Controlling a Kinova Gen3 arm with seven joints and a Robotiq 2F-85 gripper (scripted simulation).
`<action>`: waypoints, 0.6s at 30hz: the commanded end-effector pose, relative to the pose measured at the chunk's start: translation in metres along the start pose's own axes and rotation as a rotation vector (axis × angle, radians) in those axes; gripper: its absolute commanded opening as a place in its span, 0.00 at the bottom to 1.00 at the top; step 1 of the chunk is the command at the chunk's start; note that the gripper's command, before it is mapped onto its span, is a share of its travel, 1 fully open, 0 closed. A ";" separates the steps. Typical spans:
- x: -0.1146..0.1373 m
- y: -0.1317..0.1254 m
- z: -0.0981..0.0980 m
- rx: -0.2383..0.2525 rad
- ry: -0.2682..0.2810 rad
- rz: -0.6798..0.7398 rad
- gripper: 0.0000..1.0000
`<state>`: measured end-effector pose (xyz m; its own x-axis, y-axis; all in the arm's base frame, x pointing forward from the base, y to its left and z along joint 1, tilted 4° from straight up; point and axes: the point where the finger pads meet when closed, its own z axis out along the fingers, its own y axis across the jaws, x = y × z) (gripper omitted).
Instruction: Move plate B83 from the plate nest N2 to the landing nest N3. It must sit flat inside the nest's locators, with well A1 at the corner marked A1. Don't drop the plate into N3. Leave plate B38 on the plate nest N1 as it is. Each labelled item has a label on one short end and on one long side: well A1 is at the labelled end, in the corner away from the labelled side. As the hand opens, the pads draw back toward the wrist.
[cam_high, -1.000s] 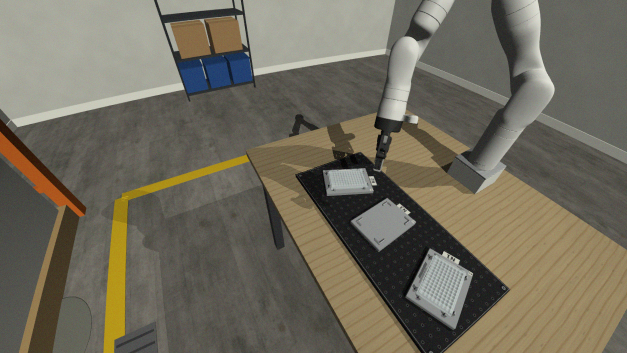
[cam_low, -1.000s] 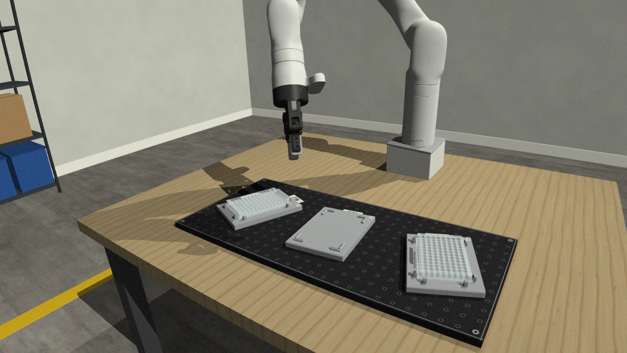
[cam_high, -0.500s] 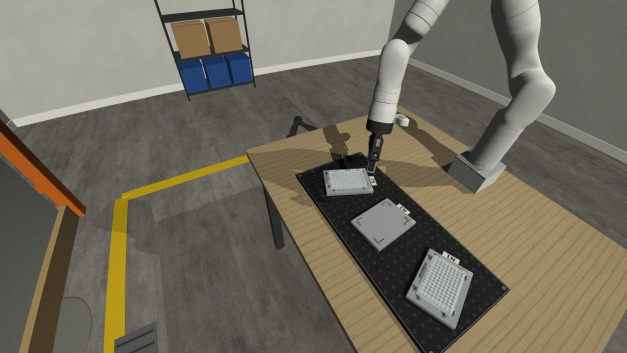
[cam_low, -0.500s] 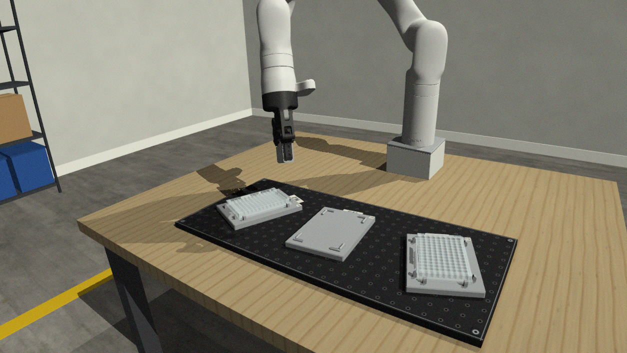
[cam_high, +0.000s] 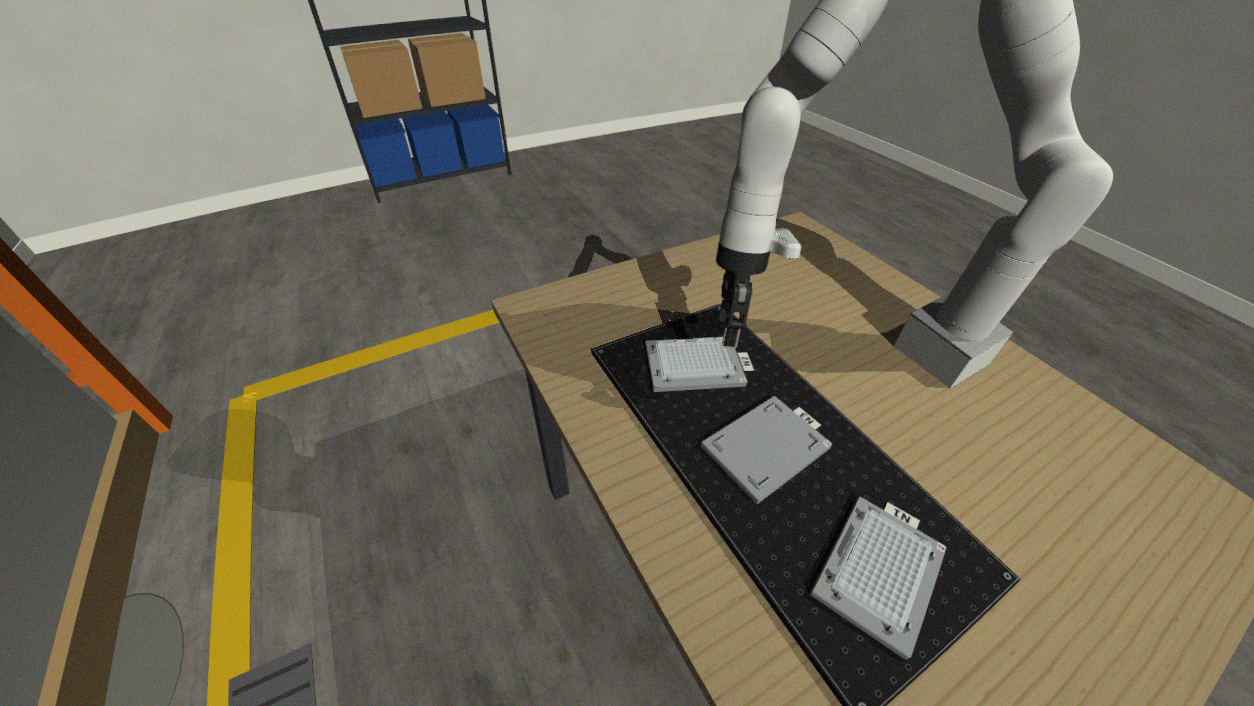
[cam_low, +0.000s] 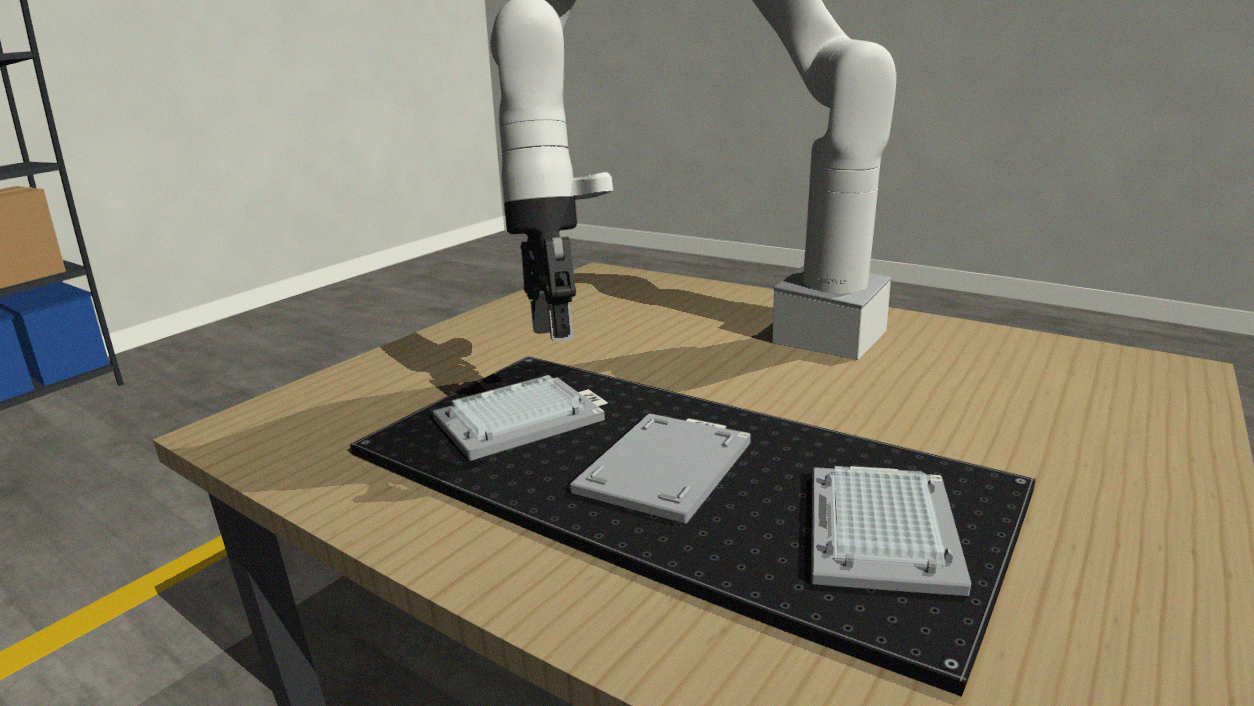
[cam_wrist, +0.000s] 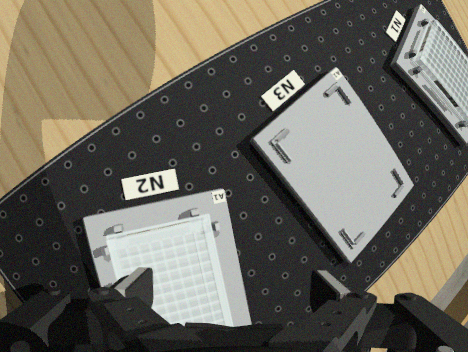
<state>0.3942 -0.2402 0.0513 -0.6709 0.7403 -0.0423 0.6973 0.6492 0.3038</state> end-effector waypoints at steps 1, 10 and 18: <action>-0.003 0.002 0.006 0.025 0.016 -0.031 1.00; -0.012 -0.008 0.013 0.077 0.027 -0.077 1.00; -0.023 -0.018 0.020 0.136 0.040 -0.129 1.00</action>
<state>0.3992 -0.2667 0.0331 -0.7484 0.6619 -0.0430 0.6450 0.7413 0.1858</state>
